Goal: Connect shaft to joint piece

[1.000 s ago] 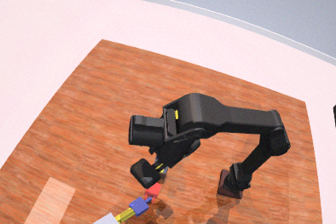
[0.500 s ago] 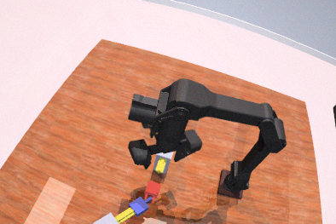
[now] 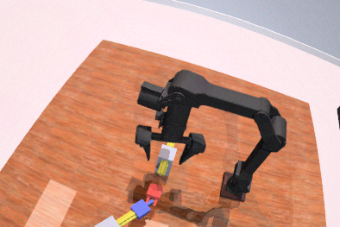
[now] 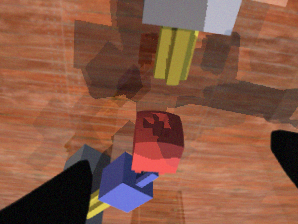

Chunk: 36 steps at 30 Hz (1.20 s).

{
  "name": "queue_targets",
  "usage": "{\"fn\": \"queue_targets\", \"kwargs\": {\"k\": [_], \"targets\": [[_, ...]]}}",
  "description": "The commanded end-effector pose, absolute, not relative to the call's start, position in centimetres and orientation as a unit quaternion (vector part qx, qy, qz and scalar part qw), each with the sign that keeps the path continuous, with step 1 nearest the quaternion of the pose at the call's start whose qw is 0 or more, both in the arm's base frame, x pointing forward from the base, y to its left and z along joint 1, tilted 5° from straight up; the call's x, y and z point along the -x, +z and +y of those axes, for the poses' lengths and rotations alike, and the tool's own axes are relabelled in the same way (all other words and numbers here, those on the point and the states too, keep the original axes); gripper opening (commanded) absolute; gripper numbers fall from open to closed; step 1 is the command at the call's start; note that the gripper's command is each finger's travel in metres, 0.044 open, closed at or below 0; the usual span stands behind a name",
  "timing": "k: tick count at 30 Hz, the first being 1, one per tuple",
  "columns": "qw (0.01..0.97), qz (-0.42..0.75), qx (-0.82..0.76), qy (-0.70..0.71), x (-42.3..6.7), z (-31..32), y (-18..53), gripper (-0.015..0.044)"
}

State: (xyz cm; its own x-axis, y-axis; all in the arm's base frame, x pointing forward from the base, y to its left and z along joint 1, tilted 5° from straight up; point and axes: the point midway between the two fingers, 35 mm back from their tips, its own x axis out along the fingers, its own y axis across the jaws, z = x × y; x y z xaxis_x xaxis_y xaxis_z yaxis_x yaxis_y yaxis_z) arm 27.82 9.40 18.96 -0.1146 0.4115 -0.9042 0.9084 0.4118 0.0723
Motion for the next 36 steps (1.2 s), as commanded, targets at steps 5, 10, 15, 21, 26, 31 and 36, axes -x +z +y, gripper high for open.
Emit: {"fn": "queue_targets", "kwargs": {"k": [5,10,15,21,26,31,36], "targets": [[0.366,0.68,-0.555,-0.31,-28.0,7.8,17.9,0.044],[0.358,0.678,-0.561,-0.313,-28.1,7.6,17.9,0.044],[0.358,0.678,-0.561,-0.313,-28.1,7.6,17.9,0.044],[0.376,0.66,-0.572,-0.309,-29.9,4.0,17.7,0.044],[0.413,0.625,-0.587,-0.307,-32.1,-4.4,17.1,0.044],[0.442,0.596,-0.593,-0.312,-32.1,-12.5,16.3,0.044],[0.454,0.584,-0.594,-0.316,-31.4,-16.1,16.0,0.044]]}}
